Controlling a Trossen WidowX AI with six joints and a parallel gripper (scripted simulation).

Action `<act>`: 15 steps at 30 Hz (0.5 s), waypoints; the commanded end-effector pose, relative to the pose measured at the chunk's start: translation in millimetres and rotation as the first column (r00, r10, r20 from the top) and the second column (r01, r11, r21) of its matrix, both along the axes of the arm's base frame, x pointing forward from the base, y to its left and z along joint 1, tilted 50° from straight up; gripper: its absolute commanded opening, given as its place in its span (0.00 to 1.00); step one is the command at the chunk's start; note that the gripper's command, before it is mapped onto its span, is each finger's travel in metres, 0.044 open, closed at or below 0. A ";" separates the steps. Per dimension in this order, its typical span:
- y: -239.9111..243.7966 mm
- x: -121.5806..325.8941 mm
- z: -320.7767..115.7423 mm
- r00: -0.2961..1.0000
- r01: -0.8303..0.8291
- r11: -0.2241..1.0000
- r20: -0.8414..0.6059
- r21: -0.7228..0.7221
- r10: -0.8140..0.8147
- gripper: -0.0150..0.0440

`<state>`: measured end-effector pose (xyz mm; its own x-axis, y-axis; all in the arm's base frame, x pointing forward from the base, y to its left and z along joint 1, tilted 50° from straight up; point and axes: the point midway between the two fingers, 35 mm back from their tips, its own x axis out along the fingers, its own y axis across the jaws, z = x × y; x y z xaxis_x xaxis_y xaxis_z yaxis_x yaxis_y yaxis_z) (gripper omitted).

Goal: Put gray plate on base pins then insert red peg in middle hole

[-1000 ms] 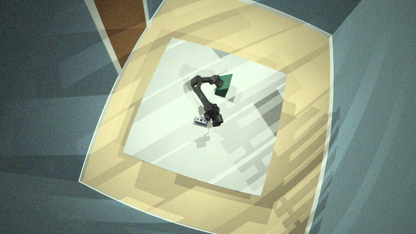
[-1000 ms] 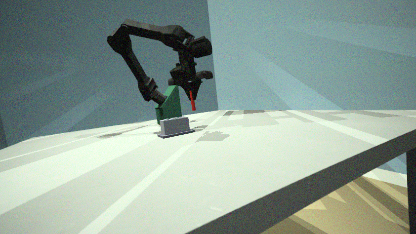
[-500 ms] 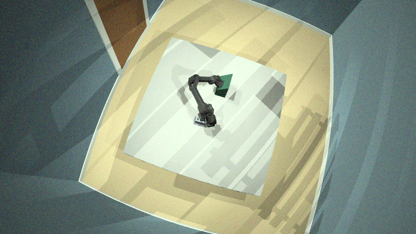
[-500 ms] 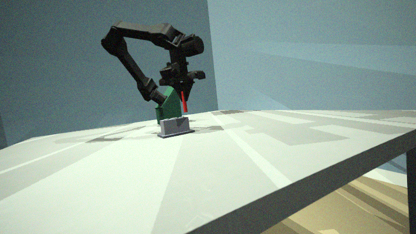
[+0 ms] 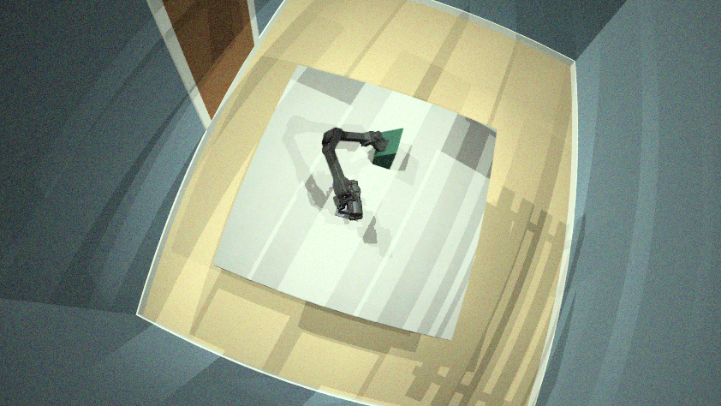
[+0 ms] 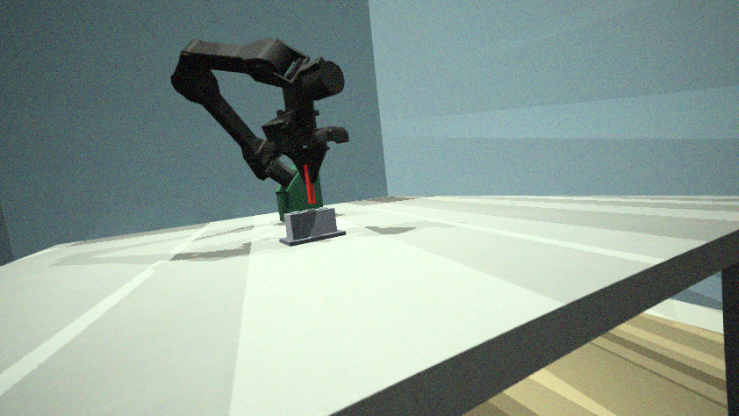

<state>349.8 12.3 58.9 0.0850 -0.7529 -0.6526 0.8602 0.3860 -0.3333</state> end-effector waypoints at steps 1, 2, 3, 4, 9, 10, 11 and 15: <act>-5.3 3.2 8.0 1.000 -0.001 1.000 0.005 -0.006 0.001 0.25; -5.1 2.8 7.6 1.000 -0.001 1.000 0.005 -0.006 0.001 0.25; -4.5 1.9 6.7 1.000 -0.001 1.000 0.005 -0.006 0.001 0.25; -4.3 1.5 6.3 1.000 -0.001 1.000 0.005 -0.006 0.001 0.25; -3.5 1.5 5.5 1.000 -0.001 1.000 0.005 -0.006 0.001 0.25; -3.5 1.5 5.5 1.000 -0.001 1.000 0.005 -0.006 0.001 0.25; -3.5 1.5 5.5 1.000 -0.001 1.000 0.005 -0.006 0.001 0.25; -3.5 1.5 5.5 1.000 -0.001 1.000 0.005 -0.006 0.001 0.25</act>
